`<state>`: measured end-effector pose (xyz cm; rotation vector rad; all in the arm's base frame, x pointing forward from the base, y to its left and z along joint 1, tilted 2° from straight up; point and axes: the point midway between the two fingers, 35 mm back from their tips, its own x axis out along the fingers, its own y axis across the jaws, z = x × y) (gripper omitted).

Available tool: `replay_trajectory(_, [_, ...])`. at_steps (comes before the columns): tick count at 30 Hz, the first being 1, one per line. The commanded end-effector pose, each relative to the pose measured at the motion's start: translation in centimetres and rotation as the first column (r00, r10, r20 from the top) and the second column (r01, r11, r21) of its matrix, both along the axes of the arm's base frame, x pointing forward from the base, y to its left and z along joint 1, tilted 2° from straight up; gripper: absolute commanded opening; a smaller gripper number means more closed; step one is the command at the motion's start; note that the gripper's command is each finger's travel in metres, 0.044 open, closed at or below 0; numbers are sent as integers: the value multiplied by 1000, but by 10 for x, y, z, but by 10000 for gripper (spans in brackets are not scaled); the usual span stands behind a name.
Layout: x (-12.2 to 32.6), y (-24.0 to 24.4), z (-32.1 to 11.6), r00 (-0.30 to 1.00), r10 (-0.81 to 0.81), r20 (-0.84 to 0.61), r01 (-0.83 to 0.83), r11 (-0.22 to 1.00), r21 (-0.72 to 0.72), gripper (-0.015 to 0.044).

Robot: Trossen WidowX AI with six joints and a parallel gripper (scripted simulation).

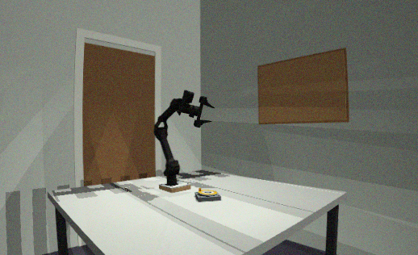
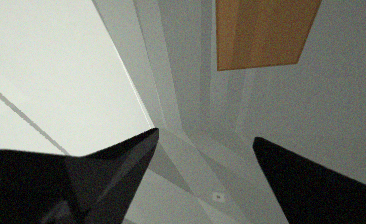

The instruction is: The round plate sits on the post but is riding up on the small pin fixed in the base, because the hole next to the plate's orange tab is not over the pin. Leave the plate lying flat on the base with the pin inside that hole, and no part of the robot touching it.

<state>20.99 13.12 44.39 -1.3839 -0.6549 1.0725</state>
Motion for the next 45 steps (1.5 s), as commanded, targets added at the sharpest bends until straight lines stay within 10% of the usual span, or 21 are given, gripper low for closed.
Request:
replay_trajectory(1, [3, -1, -3, 1000, -11, -23, 11, 1000, 2, 374])
replay_trajectory(6, [57, -19, -79, 770, -292, -567, 334, 942, -32, 242])
replay_trajectory(13, [87, -44, -169, 213, -489, -846, 612, 741, -275, 59])
replay_trajectory(24, [71, -104, -311, -752, -321, -577, 593, 56, -804, 0])
replay_trajectory(30, [53, -122, -344, -890, -159, -427, 451, -187, -872, 0])
replay_trajectory(45, [54, -129, -375, -890, -159, -427, 451, -188, -872, 0])
